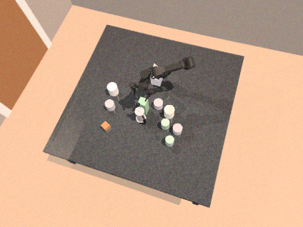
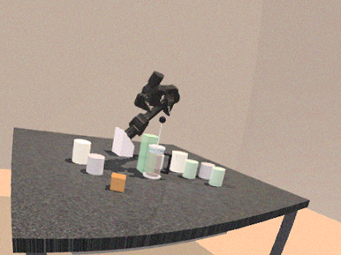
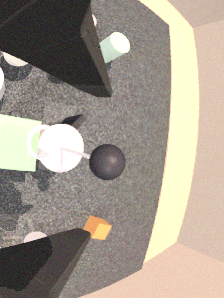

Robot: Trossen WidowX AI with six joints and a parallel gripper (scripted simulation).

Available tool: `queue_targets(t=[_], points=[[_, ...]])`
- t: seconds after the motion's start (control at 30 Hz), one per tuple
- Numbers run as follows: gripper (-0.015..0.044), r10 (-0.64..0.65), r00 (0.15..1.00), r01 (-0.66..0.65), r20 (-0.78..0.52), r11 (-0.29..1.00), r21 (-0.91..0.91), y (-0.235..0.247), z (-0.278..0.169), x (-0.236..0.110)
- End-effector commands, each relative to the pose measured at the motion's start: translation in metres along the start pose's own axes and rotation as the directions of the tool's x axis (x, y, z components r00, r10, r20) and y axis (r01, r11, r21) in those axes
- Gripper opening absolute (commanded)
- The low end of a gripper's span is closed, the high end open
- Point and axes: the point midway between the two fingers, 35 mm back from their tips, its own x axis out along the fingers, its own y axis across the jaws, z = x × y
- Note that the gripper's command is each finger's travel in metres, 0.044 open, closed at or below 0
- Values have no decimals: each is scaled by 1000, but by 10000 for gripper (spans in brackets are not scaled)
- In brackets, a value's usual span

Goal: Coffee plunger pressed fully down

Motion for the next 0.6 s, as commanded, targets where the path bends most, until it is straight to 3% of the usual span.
queue_targets(t=[0.0,0.57], points=[[440,-1,1000,1,0,1000,0,1,-1,4],[440,0,1000,0,2,1000,-1,1,-1,31]])
